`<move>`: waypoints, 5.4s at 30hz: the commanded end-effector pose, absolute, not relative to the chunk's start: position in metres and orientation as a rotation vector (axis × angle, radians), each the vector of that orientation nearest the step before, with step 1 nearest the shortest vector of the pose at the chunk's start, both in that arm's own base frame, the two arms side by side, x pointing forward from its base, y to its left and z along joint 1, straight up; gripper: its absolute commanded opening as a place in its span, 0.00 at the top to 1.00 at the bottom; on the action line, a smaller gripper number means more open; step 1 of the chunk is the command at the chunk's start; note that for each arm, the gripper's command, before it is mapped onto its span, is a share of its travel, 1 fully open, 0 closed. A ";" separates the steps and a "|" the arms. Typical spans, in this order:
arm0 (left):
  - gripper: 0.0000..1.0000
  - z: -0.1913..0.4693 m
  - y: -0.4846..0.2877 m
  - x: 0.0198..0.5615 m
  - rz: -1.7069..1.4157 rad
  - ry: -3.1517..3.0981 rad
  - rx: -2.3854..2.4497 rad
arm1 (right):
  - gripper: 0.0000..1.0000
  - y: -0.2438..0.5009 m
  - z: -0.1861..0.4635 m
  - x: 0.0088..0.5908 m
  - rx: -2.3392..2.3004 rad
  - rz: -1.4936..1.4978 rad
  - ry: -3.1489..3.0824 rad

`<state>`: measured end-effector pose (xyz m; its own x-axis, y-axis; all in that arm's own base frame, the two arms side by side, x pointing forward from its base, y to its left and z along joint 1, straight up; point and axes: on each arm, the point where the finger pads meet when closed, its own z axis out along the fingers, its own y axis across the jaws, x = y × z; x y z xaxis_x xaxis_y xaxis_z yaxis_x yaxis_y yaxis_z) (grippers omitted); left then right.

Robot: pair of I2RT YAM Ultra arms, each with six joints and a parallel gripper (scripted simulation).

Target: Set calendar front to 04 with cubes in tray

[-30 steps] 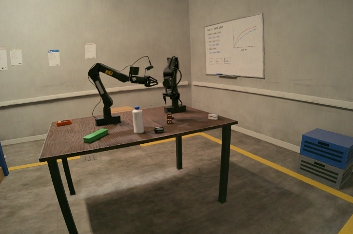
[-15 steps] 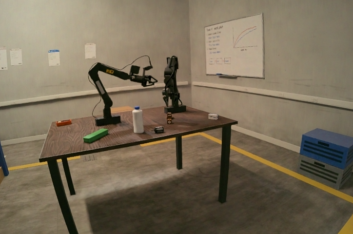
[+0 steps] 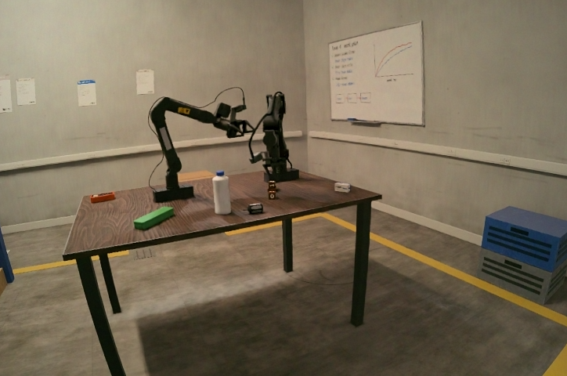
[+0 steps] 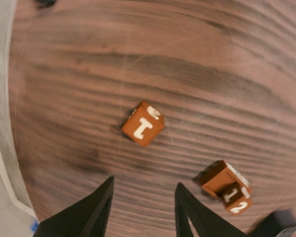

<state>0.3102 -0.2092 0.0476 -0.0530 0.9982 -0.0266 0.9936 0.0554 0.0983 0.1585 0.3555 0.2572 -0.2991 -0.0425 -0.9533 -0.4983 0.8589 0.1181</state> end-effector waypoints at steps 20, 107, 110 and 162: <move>0.45 0.019 -0.239 0.325 -0.008 1.604 2.689 | 0.00 0.355 0.278 0.162 -0.247 0.421 1.860; 0.74 0.048 -0.239 0.321 0.038 1.596 2.633 | 0.00 0.353 0.274 0.163 -0.251 0.408 1.863; 0.74 0.045 -0.228 0.302 0.034 1.599 2.638 | 0.00 0.353 0.274 0.163 -0.251 0.408 1.863; 0.74 0.040 -0.196 0.249 0.001 2.950 1.057 | 0.00 0.353 0.274 0.163 -0.251 0.408 1.863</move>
<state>0.2431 -0.1896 0.0276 -0.6304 0.7758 0.0286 0.7760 0.6307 -0.0021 0.1615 0.3531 0.2592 -0.3332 -0.0156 -0.9427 -0.3877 0.9137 0.1219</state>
